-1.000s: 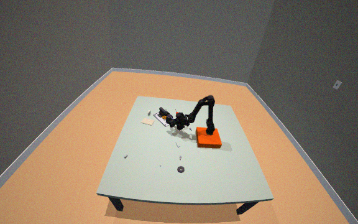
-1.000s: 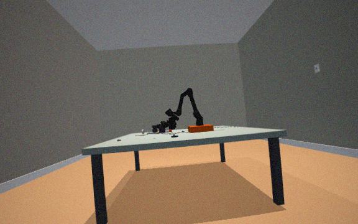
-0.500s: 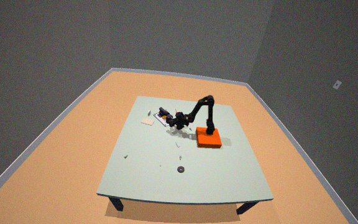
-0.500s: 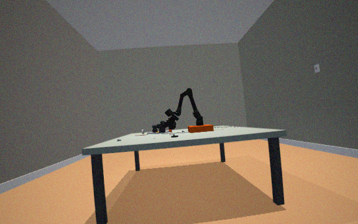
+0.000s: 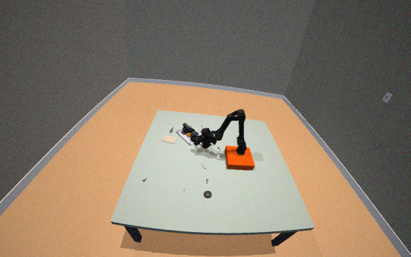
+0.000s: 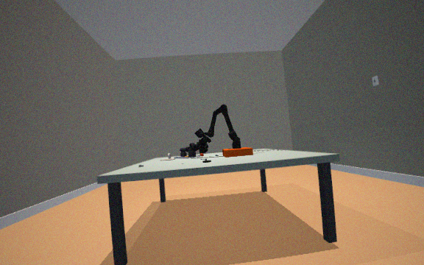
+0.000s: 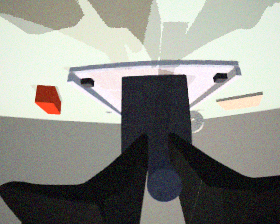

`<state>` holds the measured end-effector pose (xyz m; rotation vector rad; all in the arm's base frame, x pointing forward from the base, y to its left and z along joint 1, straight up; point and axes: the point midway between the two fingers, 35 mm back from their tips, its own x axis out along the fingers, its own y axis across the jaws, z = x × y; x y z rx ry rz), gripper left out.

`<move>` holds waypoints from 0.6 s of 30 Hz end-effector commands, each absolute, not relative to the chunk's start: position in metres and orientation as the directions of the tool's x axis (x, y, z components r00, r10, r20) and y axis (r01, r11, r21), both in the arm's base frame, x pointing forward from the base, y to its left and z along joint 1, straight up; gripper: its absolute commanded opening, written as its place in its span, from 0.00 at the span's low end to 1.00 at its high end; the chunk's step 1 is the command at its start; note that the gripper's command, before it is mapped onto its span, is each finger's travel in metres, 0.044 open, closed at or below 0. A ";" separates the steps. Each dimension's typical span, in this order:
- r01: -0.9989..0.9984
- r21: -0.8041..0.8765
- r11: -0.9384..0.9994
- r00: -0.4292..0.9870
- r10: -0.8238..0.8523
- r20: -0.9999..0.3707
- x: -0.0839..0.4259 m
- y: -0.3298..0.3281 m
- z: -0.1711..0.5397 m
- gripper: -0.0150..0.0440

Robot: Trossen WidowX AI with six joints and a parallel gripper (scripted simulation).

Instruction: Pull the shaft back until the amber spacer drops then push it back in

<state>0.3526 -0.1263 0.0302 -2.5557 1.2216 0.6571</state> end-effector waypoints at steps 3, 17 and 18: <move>-0.782 -0.016 -0.623 0.551 -0.678 -0.487 0.355 -0.129 0.031 0.25; -0.782 -0.016 -0.623 0.551 -0.678 -0.486 0.359 -0.134 0.032 0.25; -0.782 -0.016 -0.623 0.551 -0.678 -0.486 0.359 -0.134 0.032 0.25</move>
